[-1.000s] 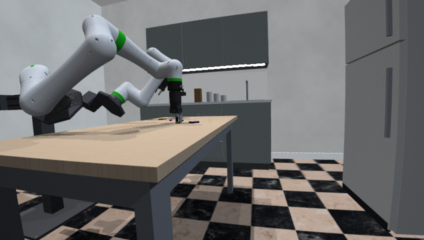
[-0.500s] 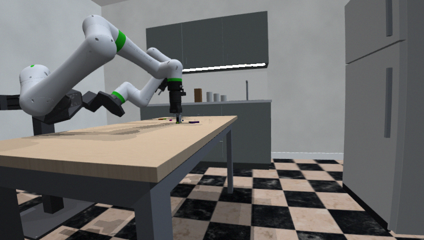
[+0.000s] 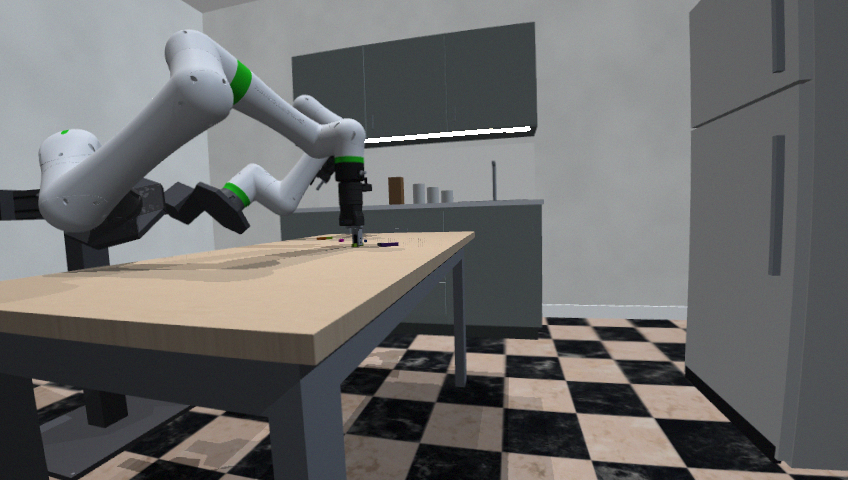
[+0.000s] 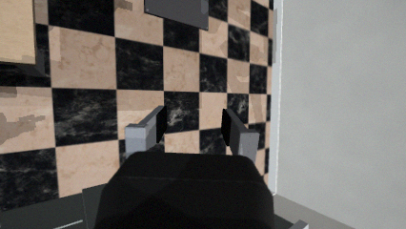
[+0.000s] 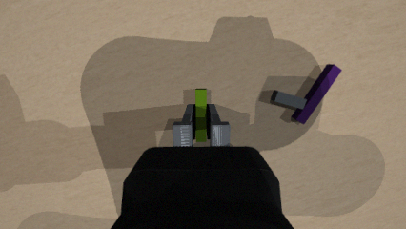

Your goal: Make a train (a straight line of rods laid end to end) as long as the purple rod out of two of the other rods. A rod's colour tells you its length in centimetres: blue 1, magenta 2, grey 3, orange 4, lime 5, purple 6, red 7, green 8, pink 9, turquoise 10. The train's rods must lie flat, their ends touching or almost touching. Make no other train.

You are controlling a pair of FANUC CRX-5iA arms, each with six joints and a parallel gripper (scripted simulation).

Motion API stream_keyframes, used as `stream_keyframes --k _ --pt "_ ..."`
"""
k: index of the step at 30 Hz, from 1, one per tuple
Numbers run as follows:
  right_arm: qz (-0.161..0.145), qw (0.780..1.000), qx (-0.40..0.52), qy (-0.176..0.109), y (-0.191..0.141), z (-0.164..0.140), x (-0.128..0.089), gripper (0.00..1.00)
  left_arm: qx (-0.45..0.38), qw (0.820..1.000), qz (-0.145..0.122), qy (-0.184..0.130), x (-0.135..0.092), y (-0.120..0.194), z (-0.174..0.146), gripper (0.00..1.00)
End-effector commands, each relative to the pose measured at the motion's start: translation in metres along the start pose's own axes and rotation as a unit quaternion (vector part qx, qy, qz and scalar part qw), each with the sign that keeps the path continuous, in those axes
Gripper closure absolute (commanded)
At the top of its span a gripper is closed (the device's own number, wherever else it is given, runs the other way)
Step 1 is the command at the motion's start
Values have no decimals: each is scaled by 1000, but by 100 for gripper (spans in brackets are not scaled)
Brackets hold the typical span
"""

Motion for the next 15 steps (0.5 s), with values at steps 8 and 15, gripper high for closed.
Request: stream_keyframes --k 8,15 --pt "1 1000 0 1 1 0 -1 76 0 1000 0 -1 -1 0 0 0" --pt "1 1000 0 1 1 0 -5 76 0 1000 0 -1 -1 0 0 0"
Point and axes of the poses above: on each arm, the point where the finger pads meet when closed, its own x axis out along the fingers, its own y axis across the jaws, z = x × y, the point moved 3 cm from there along -x, back along the fingers, and after that the axes turned 10 degrees about -x, right-handed, at the moved point
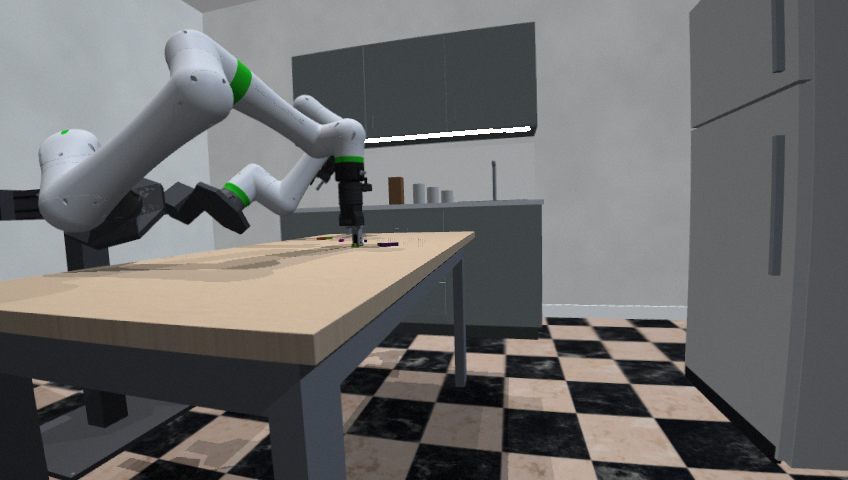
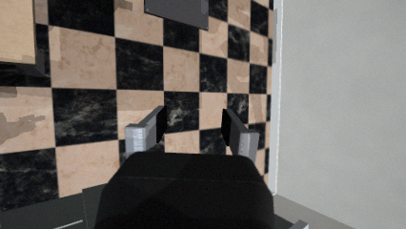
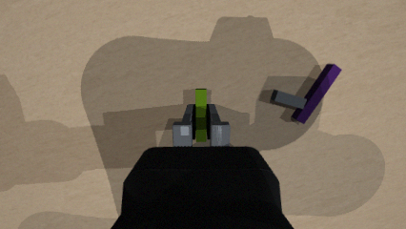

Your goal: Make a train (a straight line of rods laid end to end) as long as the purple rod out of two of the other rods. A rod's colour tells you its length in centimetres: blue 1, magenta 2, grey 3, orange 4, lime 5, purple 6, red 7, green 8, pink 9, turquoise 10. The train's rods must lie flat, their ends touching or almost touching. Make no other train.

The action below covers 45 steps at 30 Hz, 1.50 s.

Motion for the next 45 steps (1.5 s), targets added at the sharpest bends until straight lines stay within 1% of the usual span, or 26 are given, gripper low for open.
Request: stream_keyframes --k 1,3,6,14,17,19,22,32,34,36,38,45 --pt "1 1000 0 1 1 -1 -4 76 0 1000 0 -1 -1 0 0 0" --pt "1 1000 0 1 1 -1 -7 76 0 1000 0 -1 -1 0 0 0" --pt "1 1000 0 1 1 -1 -21 76 0 1000 0 -1 -1 0 0 0" --pt "1 1000 0 1 0 -1 -80 76 0 1000 0 -1 -1 0 0 0" --pt "1 1000 0 1 0 -1 -95 76 0 1000 0 -1 -1 0 0 0" --pt "1 1000 0 1 0 -1 -95 76 0 1000 0 -1 -1 0 0 0" --pt "1 1000 0 1 0 0 -101 76 0 1000 0 -1 -1 0 0 0" --pt "1 1000 -9 1 0 -3 -101 76 0 1000 0 -1 -1 0 0 0" --pt "1 999 -52 1 -1 -19 -102 76 0 1000 0 -1 -1 0 0 0" --pt "1 999 -52 1 -1 -19 -102 76 0 1000 0 -1 -1 0 0 0" --pt "2 992 -123 0 -5 -43 -103 76 0 1000 0 -1 -1 0 0 0" --pt "2 973 -229 0 -13 -78 -103 76 0 1000 0 -1 -1 0 0 0"
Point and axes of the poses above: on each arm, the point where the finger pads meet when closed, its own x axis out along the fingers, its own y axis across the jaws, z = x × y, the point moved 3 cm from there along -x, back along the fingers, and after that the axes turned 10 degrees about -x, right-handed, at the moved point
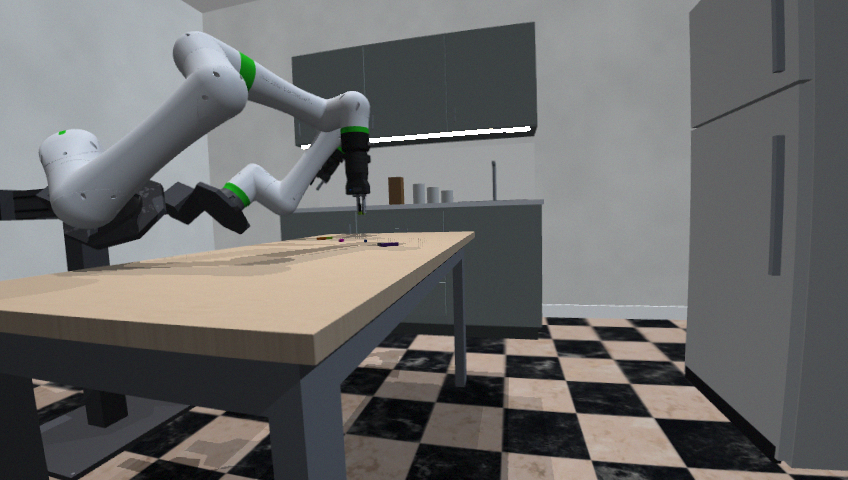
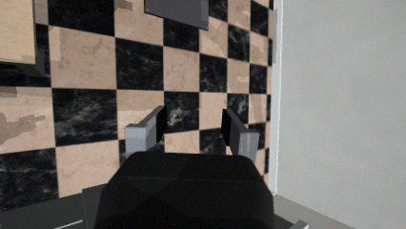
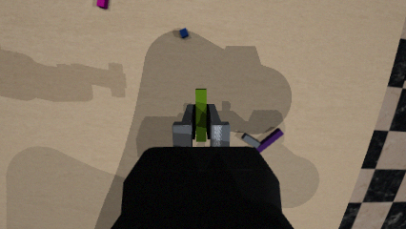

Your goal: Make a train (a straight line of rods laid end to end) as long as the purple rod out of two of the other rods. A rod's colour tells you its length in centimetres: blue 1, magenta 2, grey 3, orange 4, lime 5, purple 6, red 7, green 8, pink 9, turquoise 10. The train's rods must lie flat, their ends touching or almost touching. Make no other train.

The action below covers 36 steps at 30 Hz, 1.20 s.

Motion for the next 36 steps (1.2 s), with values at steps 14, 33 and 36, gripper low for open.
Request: stream_keyframes --k 14,33,36 --pt "-9 980 -197 1 3 -64 1 76 0 1000 0 -1 -1 0 0 0" --pt "-9 980 -197 1 3 -64 11 76 0 1000 0 -1 -1 0 0 0" --pt "-9 980 -197 1 3 -64 21 76 0 1000 0 -1 -1 0 0 0"
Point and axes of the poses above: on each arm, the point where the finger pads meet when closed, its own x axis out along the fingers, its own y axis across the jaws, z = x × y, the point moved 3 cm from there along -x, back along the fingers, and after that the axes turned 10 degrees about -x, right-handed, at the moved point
